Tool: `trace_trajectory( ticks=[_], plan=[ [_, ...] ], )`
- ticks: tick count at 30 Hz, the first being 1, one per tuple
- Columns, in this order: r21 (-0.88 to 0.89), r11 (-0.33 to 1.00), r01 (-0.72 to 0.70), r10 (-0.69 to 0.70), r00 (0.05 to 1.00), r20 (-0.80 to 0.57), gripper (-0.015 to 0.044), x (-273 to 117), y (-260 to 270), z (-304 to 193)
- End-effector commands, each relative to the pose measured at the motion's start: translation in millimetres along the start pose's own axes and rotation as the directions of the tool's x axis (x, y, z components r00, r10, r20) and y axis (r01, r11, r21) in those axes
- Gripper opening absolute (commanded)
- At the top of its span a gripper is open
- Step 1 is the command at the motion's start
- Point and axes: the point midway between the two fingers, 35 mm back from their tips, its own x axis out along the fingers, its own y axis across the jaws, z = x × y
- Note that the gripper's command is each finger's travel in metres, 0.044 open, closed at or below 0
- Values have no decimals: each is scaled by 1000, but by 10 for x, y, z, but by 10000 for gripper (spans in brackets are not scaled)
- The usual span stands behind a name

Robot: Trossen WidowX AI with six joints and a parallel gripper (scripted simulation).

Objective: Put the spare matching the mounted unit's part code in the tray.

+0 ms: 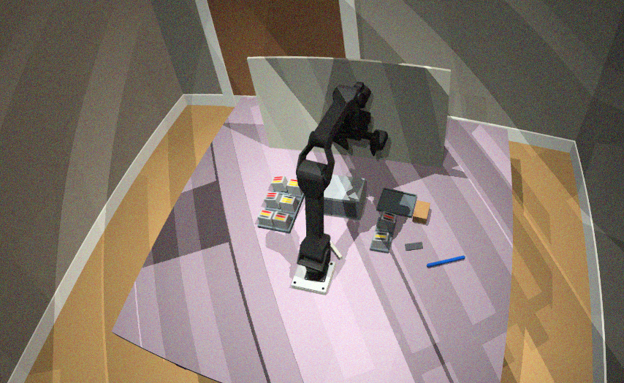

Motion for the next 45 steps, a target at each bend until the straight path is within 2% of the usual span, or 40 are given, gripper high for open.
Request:
trace_trajectory(
  ticks=[1,22,27,30,35,37,42,45],
  plan=[
    [-170,982,-79,68,995,-66,440,-10,629,35],
    [-163,983,-81,70,995,-70,440,-6,630,27],
    [220,975,-30,51,995,-87,440,99,-137,-246],
    [442,897,6,43,994,-100,440,167,-539,-504],
    [738,672,63,34,993,-116,440,290,-1075,-1069],
    [804,590,78,34,992,-121,440,328,-1184,-1241],
    [951,282,126,39,989,-142,440,450,-1402,-1747],
    [964,231,133,41,988,-146,440,470,-1424,-1824]
  ],
)
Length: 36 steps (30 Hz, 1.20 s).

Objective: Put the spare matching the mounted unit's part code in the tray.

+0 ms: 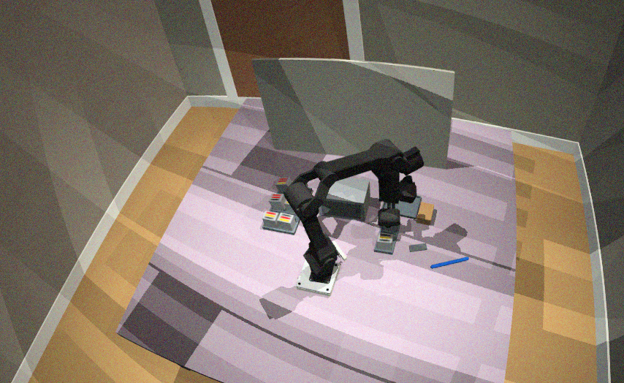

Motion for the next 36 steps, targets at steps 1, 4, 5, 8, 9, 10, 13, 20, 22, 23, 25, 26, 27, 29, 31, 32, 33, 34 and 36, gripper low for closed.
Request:
trace_trajectory(
  ticks=[1,4,5,8,9,10,13,20,22,23,25,26,27,29,31,32,33,34,36],
  plan=[
    [125,992,0,-1,1000,4,440,63,-178,-11],
    [125,992,0,-1,1000,4,440,63,-178,-11],
    [125,992,0,-1,1000,4,440,63,-178,-11],
    [125,992,0,-1,1000,4,440,63,-178,-11],
    [125,992,0,-1,1000,4,414,79,-178,-12],
    [125,992,0,-1,1000,4,387,114,-180,-14],
    [125,992,0,-1,1000,4,309,294,-191,-33],
    [125,992,1,-1,1000,4,300,463,-207,-60],
    [125,992,1,-1,1000,4,300,464,-222,-74],
    [125,992,1,-1,1000,4,300,464,-222,-74],
    [125,992,1,-1,1000,4,300,466,-222,-73],
    [125,992,1,-1,1000,4,300,472,-221,-73],
    [125,992,1,-1,1000,4,300,480,-221,-71],
    [125,992,1,-1,1000,4,300,504,-219,-68],
    [125,992,1,-1,1000,4,300,536,-216,-64],
    [125,992,1,-1,1000,4,300,552,-215,-63],
    [125,992,1,-1,1000,4,300,569,-214,-61],
    [125,992,1,-1,1000,4,300,586,-213,-60],
    [125,992,1,-1,1000,4,300,619,-211,-58]
  ],
)
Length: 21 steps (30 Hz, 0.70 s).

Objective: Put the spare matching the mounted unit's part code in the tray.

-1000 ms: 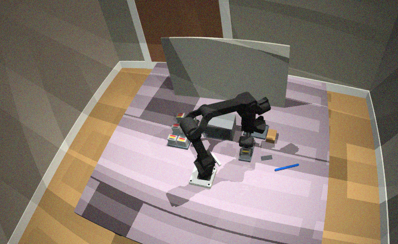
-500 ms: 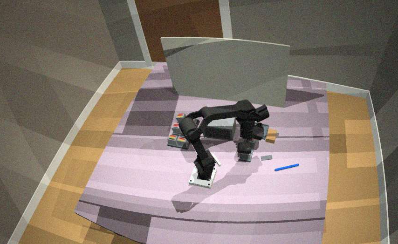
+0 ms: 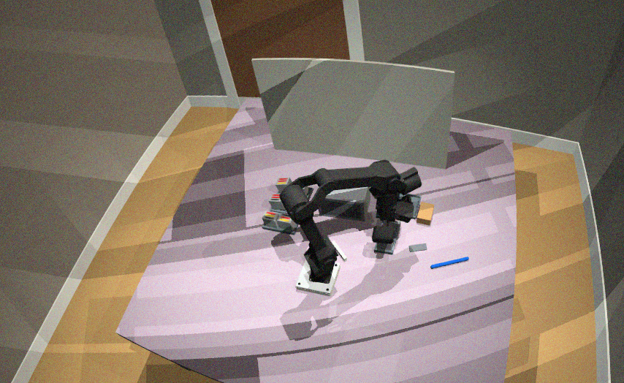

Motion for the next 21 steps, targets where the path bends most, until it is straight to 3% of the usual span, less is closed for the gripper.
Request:
trace_trajectory(
  ticks=[1,21],
  plan=[
    [4,1000,6,-6,1000,-3,300,89,-5,1],
    [4,1000,6,-6,1000,-3,300,421,-5,-4]
  ],
)
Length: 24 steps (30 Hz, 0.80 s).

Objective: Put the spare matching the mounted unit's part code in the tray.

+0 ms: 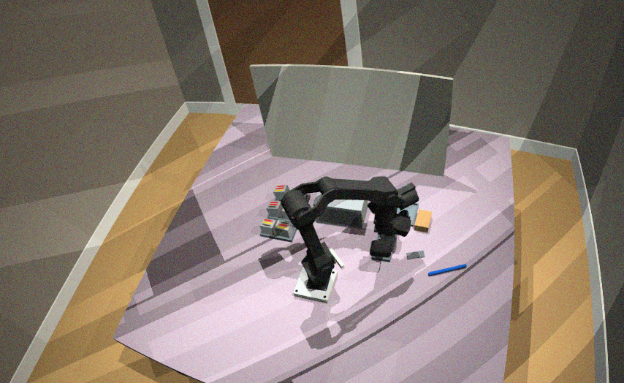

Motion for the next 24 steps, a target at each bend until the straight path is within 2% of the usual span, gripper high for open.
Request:
trace_trajectory(
  ticks=[1,24],
  plan=[
    [5,1000,8,-8,1000,-5,300,98,-13,-11],
    [5,1000,8,-8,1000,-5,300,381,-39,-49]
  ],
)
